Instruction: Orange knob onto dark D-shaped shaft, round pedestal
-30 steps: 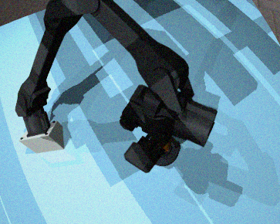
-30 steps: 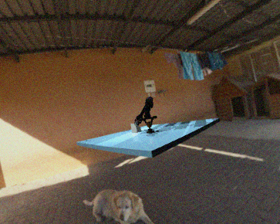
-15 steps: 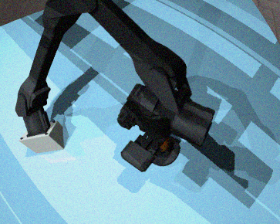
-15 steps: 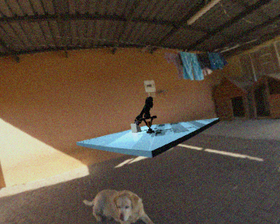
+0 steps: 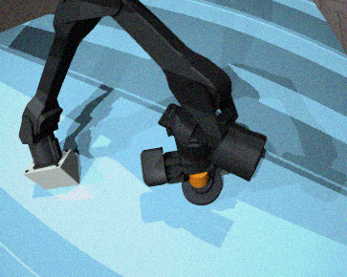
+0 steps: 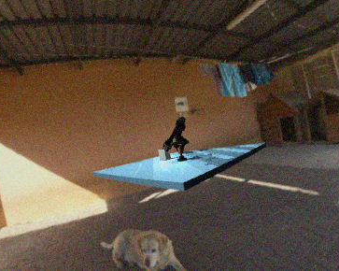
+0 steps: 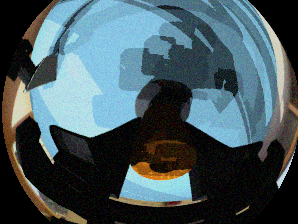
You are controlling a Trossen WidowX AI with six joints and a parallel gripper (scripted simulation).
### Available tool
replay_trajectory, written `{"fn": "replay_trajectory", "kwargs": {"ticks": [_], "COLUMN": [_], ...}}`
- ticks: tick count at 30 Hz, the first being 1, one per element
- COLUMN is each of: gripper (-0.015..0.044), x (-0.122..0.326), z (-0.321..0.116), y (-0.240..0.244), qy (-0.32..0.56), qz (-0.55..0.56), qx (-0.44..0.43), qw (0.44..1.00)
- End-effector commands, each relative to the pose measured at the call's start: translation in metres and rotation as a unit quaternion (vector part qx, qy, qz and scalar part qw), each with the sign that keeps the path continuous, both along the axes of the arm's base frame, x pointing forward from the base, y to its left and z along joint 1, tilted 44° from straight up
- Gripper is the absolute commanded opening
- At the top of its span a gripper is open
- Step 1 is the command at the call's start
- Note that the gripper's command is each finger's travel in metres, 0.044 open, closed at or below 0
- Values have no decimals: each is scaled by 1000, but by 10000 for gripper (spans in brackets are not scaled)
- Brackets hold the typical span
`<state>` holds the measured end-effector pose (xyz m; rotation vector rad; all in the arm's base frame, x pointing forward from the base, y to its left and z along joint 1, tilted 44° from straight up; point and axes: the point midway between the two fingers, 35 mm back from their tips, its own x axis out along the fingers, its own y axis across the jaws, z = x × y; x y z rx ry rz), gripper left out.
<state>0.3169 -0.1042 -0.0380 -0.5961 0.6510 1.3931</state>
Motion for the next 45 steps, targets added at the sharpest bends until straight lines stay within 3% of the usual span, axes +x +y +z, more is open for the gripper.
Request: {"fn": "replay_trajectory", "kwargs": {"ticks": [1,10,22,45], "gripper": [0,0,0,0], "x": [3,6,9,10], "z": [-1,0,1,-3], "y": [-1,-4,-7,-8], "qy": [96,300,514,517], "qz": [-103,-318,-543,-546], "qx": [8,27,47,47], "qw": [990,899,662,658]}}
